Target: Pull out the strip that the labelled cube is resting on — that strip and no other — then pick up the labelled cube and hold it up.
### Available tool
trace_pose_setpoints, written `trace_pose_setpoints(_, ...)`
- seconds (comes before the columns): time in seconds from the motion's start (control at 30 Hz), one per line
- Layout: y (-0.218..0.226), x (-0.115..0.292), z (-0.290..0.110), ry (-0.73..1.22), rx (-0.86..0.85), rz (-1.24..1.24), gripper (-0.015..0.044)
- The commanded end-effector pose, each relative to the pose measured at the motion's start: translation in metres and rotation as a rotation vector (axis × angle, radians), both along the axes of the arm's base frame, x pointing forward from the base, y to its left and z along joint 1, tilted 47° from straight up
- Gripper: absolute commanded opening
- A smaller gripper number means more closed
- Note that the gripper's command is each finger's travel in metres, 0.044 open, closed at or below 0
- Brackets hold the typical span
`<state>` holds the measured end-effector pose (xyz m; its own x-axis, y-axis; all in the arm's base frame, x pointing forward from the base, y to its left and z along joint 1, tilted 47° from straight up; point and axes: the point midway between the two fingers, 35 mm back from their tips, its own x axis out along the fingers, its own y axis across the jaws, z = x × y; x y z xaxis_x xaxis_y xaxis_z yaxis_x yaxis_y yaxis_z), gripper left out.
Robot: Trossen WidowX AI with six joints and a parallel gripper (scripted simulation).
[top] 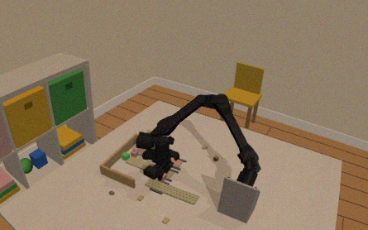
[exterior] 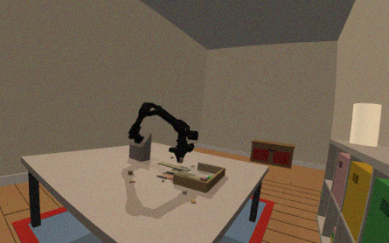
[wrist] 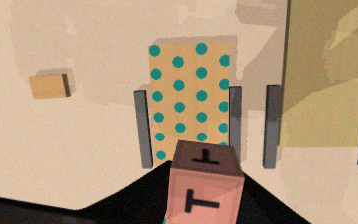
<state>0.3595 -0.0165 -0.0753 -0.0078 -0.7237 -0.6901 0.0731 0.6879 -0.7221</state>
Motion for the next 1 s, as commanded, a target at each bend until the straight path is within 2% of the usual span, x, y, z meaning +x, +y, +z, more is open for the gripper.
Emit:
trace_pose_setpoints(0.0, 0.003, -0.006, 0.002, -0.001, 0.002, -0.001, 0.0000)
trace_pose_setpoints(0.53, -0.001, -0.058, 0.006, 0.003, 0.002, -0.001, 0.0000)
trace_pose_setpoints(0.8, 0.024, -0.058, 0.030, 0.003, 0.004, -0.001, 0.0000)
trace_pose_setpoints(0.97, 0.025, -0.058, 0.031, 0.003, 0.004, -0.001, 0.0000)
